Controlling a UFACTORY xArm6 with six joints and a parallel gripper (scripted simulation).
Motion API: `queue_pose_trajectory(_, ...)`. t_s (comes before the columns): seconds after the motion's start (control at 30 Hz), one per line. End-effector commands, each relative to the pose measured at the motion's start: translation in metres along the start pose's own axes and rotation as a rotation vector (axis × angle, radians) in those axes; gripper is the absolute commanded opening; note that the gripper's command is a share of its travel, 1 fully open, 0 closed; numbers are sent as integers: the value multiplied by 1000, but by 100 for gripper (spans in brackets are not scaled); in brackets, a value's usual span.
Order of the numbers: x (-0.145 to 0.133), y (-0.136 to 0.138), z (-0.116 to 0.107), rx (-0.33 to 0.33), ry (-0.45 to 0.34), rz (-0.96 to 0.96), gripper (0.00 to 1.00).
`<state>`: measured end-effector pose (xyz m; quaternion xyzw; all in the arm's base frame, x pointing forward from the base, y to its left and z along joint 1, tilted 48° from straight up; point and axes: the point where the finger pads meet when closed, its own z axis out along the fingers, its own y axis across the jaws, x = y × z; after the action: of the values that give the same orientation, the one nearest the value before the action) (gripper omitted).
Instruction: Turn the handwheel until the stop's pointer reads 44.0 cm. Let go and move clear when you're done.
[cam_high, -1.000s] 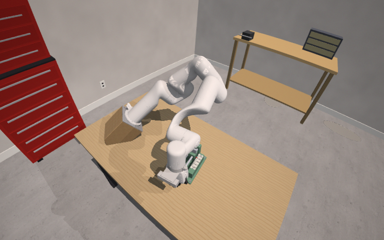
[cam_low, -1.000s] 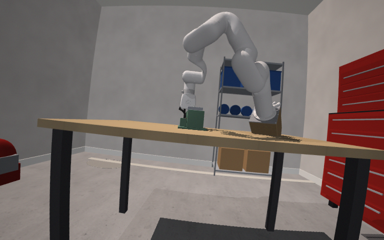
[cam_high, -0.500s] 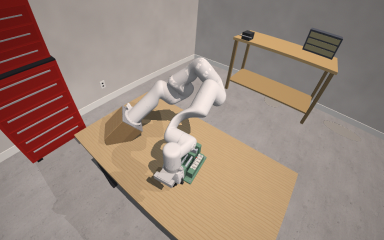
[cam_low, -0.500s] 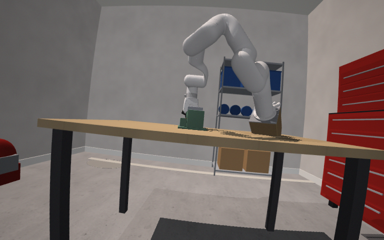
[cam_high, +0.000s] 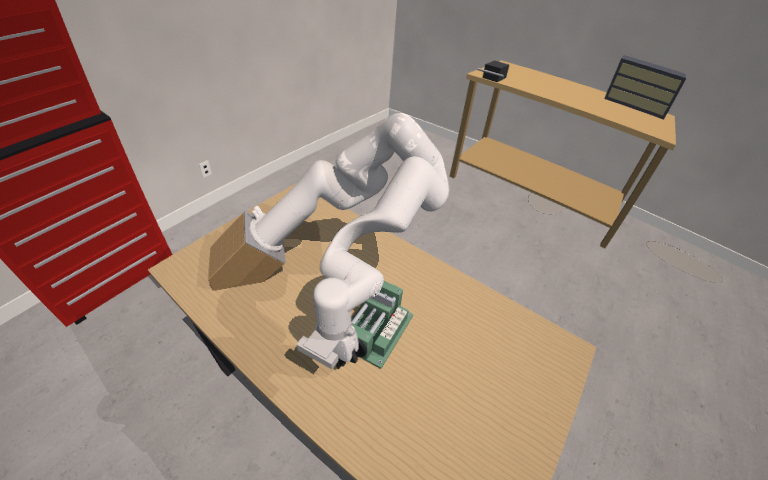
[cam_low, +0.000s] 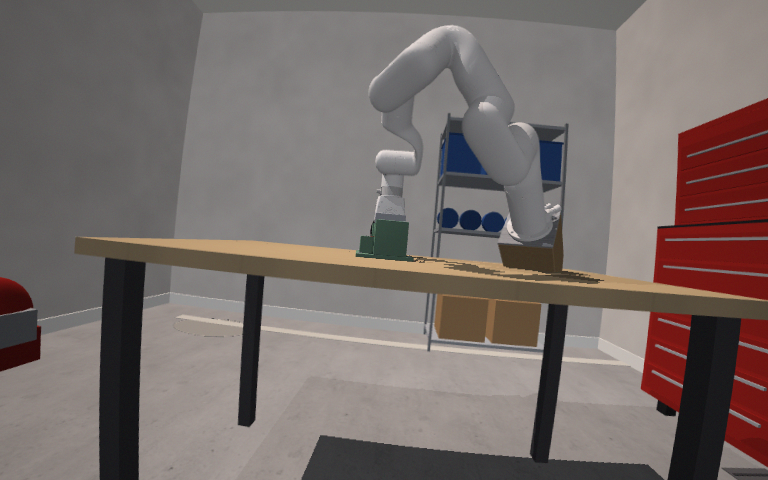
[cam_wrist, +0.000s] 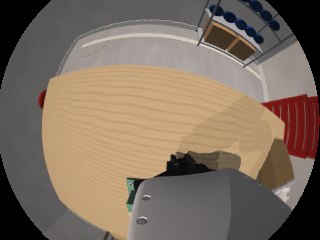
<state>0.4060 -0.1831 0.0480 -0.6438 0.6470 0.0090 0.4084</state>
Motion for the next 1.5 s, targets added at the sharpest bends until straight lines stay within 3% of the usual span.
queue_pose_trajectory(0.0,1,10,-9,2,3,-1,6)
queue_pose_trajectory(0.4,1,18,-31,2,3,-1,6)
queue_pose_trajectory(0.73,1,10,-53,2,3,-1,6)
queue_pose_trajectory(1.47,1,-30,-62,2,3,-1,6)
